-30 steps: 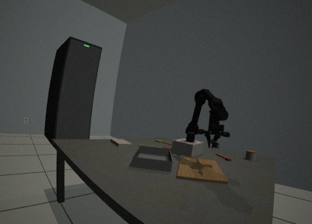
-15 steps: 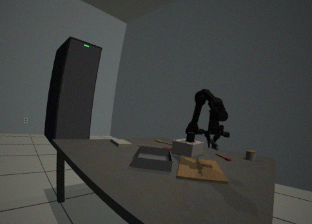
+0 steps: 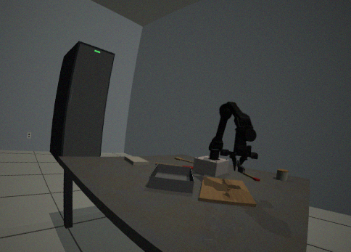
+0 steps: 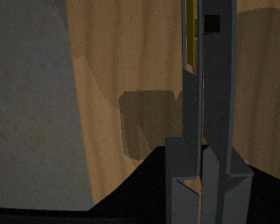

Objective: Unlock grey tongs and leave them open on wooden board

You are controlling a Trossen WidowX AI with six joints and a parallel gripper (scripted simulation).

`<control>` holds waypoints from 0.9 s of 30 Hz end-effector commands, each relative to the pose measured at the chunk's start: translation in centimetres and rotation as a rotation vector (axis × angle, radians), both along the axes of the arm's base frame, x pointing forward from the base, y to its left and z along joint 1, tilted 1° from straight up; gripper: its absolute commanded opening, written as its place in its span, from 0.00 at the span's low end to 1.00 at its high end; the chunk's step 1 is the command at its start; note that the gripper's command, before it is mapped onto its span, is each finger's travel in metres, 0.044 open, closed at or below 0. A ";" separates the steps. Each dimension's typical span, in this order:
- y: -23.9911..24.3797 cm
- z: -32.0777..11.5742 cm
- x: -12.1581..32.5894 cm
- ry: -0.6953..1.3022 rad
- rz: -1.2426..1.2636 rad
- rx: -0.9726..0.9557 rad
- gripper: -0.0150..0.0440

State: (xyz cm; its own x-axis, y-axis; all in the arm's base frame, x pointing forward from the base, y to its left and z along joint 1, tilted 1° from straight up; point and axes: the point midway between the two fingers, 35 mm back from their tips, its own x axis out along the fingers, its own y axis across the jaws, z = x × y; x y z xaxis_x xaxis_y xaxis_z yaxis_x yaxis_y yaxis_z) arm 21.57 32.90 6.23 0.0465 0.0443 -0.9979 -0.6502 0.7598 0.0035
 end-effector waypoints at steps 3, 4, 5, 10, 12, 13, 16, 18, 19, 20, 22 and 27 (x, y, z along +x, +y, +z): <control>0.1 -1.2 0.0 0.008 -0.003 -0.003 0.00; 0.1 -1.4 0.0 0.008 -0.003 -0.003 0.00; 0.1 -1.5 0.0 0.008 -0.003 -0.003 0.00; 0.1 -2.4 0.0 0.008 -0.003 -0.003 0.00; 0.1 -2.7 0.0 0.008 -0.003 -0.004 0.00; 0.1 -2.8 0.0 0.008 -0.003 -0.004 0.00; 0.1 -3.3 0.1 0.008 -0.003 -0.004 0.00; 0.1 -3.7 0.1 0.007 -0.003 -0.004 0.00; 0.1 -3.8 0.1 0.007 -0.003 -0.004 0.00; 0.1 -4.0 0.1 0.007 -0.003 -0.004 0.00; 0.1 -4.3 0.1 0.007 -0.003 -0.004 0.00; 0.1 -5.1 0.1 0.007 -0.003 -0.004 0.00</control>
State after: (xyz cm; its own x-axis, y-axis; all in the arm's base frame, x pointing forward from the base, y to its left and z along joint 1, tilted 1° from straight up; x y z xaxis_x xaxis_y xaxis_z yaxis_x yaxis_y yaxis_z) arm 21.73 33.09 1.88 0.0466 0.0444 -0.9979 -0.6496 0.7603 0.0035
